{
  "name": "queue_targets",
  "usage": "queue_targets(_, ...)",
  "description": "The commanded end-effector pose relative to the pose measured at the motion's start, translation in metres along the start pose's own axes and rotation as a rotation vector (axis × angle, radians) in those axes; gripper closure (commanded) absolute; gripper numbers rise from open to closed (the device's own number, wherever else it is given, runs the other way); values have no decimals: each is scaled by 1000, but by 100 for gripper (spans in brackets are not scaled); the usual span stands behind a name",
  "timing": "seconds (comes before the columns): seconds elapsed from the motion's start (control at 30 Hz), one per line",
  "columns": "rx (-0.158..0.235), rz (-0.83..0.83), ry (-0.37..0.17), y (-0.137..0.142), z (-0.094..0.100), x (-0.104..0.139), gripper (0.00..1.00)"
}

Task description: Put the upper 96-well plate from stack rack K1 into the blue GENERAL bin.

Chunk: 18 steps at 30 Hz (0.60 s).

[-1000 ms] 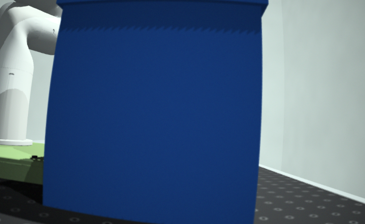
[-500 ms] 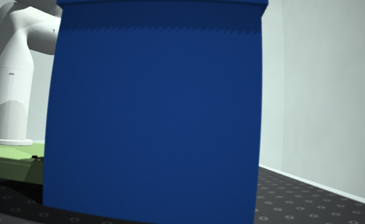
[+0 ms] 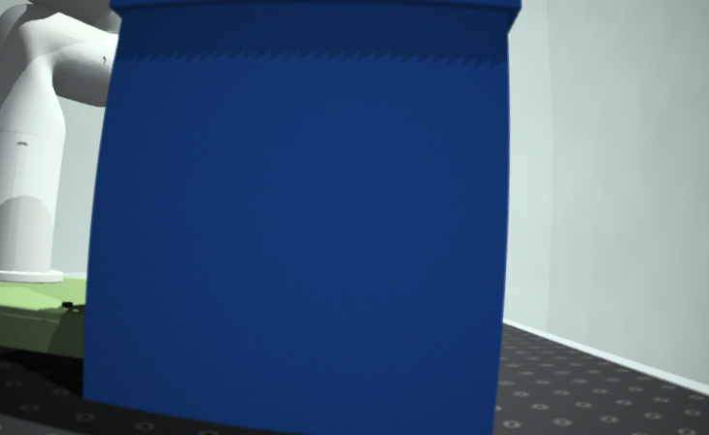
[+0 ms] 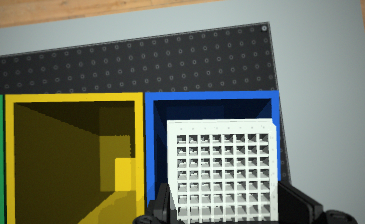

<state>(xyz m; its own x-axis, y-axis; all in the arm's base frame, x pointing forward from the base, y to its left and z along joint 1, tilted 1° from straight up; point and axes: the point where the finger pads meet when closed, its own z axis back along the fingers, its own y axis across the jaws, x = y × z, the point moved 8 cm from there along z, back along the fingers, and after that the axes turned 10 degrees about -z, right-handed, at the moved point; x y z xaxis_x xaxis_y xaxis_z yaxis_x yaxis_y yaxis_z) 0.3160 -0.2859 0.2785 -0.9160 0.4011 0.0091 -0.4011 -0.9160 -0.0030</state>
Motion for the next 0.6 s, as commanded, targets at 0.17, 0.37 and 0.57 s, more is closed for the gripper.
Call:
queue_targets(0.17, 1, 0, 4, 0, 1, -1, 100)
queue_targets(0.37, 1, 0, 4, 0, 0, -1, 100)
queue_targets(0.57, 1, 0, 4, 0, -1, -1, 100)
